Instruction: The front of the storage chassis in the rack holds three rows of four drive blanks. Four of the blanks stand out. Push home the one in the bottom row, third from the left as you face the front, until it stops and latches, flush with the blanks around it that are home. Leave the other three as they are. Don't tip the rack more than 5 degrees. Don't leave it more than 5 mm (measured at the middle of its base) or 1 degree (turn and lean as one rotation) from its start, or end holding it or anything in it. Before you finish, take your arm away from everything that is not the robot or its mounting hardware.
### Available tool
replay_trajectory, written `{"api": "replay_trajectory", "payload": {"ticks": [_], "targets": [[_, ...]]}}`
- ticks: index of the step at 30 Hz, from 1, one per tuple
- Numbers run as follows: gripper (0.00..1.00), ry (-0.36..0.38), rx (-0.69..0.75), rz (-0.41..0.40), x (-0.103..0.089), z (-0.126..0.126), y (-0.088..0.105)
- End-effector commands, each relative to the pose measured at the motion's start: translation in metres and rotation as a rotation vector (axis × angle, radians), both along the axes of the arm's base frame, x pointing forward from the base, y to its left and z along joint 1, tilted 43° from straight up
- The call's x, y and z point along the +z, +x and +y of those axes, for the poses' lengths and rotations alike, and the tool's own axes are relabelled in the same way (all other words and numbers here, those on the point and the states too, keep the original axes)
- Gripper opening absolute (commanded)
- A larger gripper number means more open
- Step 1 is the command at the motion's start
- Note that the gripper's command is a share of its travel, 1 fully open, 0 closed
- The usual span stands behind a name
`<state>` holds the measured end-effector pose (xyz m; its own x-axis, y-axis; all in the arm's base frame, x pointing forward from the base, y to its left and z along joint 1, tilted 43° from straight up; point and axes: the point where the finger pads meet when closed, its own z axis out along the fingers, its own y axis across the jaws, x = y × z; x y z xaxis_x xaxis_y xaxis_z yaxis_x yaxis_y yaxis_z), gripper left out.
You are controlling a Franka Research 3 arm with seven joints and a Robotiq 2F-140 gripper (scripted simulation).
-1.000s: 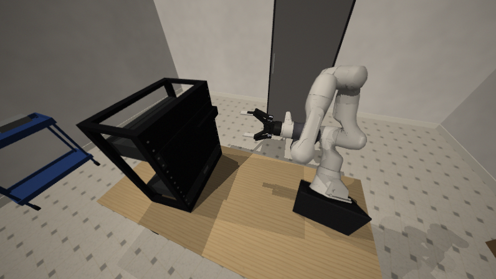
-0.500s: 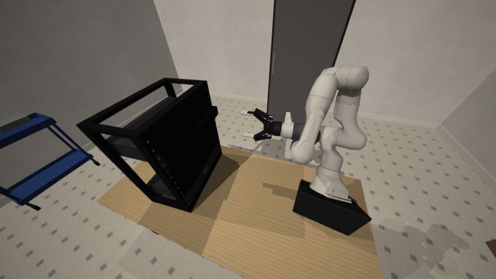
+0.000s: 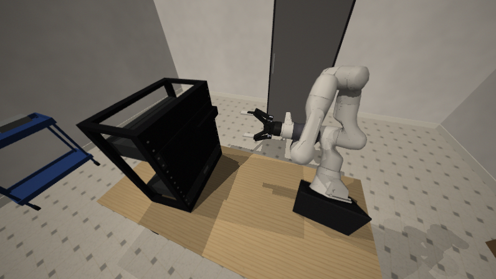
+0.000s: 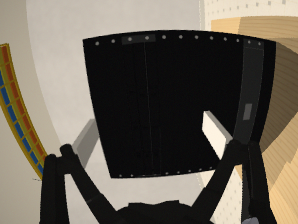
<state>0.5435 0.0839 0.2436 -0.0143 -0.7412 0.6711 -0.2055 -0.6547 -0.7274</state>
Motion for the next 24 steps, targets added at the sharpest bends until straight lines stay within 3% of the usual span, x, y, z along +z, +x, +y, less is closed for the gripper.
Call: {"api": "replay_trajectory", "payload": {"ticks": [1,18,24], "targets": [[1.00,0.007,0.001,-0.003,0.000,0.000,0.000],[1.00,0.004,0.005,-0.008,-0.006,0.003,0.013],[1.00,0.004,0.005,-0.008,-0.016,0.007,0.038]]}}
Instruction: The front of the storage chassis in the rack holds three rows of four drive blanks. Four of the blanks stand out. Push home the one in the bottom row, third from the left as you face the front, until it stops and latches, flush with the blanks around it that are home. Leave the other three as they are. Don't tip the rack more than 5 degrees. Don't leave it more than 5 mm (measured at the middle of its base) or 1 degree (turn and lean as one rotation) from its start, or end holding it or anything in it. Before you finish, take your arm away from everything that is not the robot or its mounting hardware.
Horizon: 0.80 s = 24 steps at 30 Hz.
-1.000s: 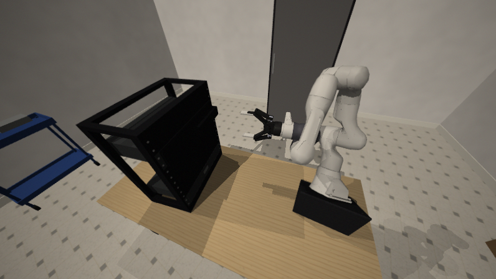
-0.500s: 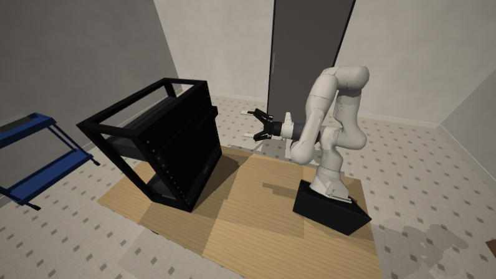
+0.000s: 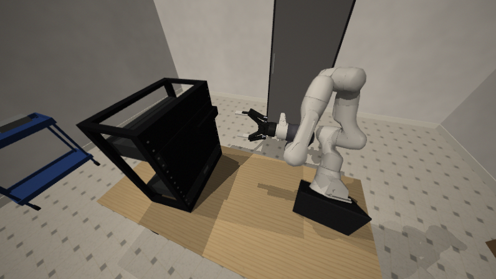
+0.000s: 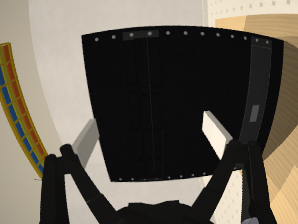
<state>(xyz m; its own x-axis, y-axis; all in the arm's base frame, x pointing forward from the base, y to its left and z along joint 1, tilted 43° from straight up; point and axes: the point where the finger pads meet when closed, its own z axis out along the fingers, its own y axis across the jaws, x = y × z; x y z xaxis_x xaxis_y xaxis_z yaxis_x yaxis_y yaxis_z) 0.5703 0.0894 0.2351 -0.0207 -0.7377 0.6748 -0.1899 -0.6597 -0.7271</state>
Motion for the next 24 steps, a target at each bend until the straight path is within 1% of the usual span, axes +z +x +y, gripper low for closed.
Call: {"api": "replay_trajectory", "payload": {"ticks": [1,9,11,18,24], "targets": [[1.00,0.010,0.000,0.008,-0.010,0.003,0.016],[1.00,0.010,0.000,0.008,-0.028,0.011,0.061],[1.00,0.010,0.000,0.008,-0.028,0.011,0.061],[1.00,0.010,0.000,0.008,-0.043,0.017,0.095],[1.00,0.010,0.000,0.008,-0.051,0.020,0.114]]}}
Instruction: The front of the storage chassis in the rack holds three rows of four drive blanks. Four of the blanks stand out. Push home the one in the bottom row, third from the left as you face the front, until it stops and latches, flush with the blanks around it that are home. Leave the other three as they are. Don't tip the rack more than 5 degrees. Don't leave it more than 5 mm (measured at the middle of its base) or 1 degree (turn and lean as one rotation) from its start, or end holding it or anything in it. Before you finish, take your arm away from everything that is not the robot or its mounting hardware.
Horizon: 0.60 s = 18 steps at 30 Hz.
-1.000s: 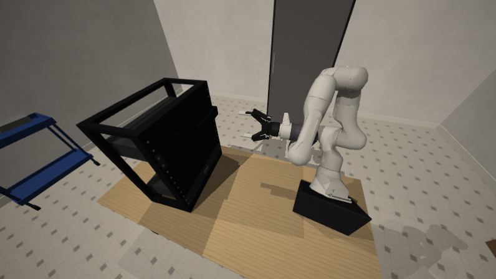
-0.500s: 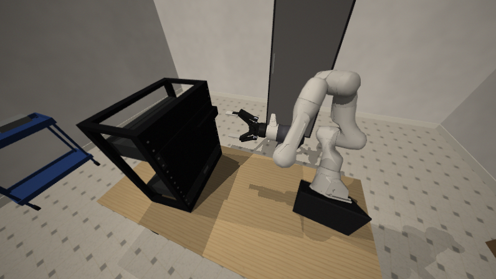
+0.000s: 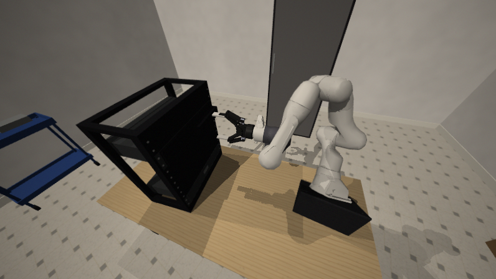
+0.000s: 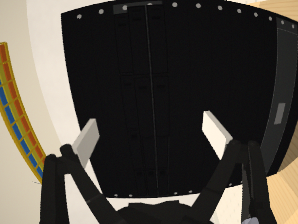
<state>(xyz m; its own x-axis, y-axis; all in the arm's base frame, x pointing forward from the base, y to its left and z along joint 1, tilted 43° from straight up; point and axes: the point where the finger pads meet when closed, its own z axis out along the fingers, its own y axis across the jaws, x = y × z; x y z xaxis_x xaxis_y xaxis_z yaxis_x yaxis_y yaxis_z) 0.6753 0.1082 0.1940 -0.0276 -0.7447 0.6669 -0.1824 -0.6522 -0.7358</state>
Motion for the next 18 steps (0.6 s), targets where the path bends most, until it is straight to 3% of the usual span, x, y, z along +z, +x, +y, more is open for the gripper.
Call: {"api": "replay_trajectory", "payload": {"ticks": [1,18], "targets": [[1.00,-0.001,0.000,0.018,-0.0102,0.0019,0.0106],[1.00,-0.001,0.000,0.018,-0.0128,0.0030,0.0166]]}}
